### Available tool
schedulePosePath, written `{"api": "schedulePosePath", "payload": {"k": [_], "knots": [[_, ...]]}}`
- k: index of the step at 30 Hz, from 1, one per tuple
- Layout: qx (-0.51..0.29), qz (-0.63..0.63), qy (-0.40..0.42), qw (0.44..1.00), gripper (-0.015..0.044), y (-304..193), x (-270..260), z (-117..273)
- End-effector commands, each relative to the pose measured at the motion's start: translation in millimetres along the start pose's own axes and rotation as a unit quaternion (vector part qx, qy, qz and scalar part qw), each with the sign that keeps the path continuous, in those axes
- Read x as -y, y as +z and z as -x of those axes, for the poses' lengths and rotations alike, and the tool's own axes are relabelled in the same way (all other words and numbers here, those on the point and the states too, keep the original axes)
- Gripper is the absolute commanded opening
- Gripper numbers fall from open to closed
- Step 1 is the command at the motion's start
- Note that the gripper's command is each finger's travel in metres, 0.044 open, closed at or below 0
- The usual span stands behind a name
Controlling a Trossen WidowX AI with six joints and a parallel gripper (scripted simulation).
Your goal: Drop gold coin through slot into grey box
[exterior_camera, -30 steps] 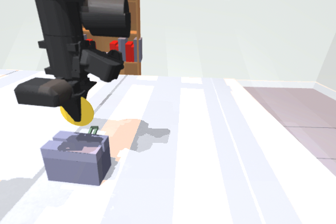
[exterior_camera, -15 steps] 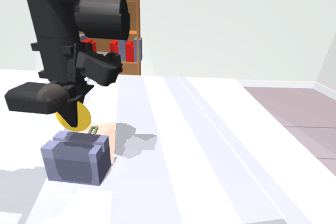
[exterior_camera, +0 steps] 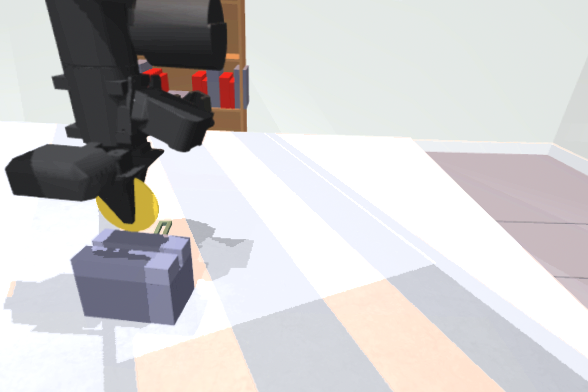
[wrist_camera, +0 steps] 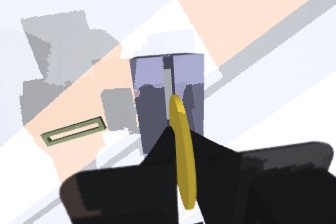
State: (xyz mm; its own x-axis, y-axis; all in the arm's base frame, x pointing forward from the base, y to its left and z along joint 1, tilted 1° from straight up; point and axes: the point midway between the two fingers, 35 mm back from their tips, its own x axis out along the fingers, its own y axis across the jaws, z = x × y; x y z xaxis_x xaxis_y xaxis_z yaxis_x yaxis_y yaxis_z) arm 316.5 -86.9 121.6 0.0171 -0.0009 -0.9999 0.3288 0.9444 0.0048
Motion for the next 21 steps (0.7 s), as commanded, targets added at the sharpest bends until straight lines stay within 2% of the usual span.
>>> {"api": "schedulePosePath", "payload": {"k": [1,21], "knots": [[-0.001,0.003,0.0,1.0,0.0,0.5,2.8,1.0],[0.0,0.0,0.0,1.0,0.0,-0.6,2.7,-4.0]]}}
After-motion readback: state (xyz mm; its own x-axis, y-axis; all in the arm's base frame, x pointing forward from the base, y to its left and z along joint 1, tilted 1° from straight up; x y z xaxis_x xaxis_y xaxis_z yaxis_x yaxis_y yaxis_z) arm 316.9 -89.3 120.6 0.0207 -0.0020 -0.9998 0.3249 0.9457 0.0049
